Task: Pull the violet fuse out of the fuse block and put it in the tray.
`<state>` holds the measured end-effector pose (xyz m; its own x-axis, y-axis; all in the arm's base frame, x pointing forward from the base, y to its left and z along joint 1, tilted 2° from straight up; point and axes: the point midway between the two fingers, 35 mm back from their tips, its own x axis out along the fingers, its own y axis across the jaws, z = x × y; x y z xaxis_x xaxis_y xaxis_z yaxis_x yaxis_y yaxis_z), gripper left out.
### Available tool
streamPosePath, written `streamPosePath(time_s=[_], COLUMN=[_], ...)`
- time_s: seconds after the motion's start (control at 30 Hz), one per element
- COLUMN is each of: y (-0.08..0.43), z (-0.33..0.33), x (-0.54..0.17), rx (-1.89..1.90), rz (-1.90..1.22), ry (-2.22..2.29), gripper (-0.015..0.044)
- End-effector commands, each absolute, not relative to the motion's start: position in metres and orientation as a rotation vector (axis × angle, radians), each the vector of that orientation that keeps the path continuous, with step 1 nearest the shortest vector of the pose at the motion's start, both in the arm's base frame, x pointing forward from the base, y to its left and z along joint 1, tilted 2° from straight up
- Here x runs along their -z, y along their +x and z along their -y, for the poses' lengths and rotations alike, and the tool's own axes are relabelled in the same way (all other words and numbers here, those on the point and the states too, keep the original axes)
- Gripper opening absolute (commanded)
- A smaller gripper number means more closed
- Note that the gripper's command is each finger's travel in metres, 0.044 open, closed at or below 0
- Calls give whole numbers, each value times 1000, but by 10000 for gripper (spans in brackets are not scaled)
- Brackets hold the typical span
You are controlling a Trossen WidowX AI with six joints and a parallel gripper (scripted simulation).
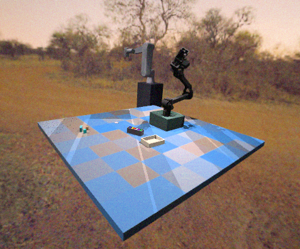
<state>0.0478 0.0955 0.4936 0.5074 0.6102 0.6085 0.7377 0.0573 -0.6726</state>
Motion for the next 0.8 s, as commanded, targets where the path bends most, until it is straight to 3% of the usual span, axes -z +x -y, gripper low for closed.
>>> streamPosePath(time_s=[0.0, 0.07, 0.33, 0.57, 0.77], y=[51, 73, 202, 293, 342], z=[-95, -90, -60, -40, -25], x=[-494, -492, -449, -369, -278], rx=[135, 79, -189, -343, -411], rz=[1165, 1090, 614, 174, -235], ry=[-1623, -1572, -1249, -978, -742], gripper=[26, 67, 67, 67, 67])
